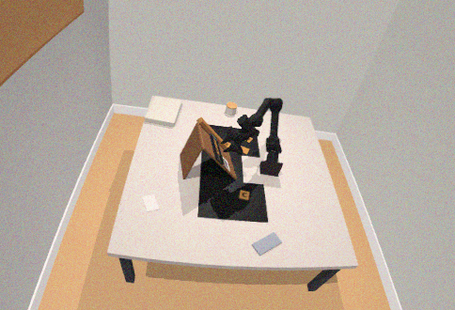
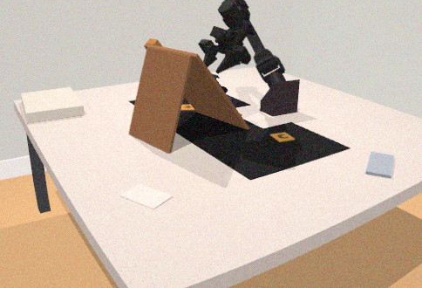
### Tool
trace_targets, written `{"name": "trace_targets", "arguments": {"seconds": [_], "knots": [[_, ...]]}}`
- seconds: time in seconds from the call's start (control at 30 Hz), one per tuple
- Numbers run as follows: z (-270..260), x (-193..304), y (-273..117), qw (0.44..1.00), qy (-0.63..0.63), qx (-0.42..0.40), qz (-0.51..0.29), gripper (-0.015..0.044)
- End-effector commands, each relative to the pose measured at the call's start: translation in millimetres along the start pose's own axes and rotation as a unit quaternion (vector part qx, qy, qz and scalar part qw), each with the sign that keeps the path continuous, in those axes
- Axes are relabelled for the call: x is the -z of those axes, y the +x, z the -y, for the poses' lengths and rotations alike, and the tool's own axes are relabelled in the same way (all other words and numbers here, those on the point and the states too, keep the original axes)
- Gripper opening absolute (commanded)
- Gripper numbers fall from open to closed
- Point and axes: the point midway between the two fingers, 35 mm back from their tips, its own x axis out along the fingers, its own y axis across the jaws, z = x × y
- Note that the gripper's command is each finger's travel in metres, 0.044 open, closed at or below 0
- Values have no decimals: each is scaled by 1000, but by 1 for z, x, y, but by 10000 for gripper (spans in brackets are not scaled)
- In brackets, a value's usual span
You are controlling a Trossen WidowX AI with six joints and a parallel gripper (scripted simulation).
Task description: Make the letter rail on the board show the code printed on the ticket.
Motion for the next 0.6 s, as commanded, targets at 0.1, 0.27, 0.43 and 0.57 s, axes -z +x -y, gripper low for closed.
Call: {"name": "trace_targets", "arguments": {"seconds": [0.1,0.27,0.43,0.57], "knots": [[3,-1,-3,1000,4,2,1,295],[3,-1,-4,1000,4,2,1,295],[4,-1,-5,1000,4,2,1,295],[5,-2,-6,1000,3,2,1,295]]}}
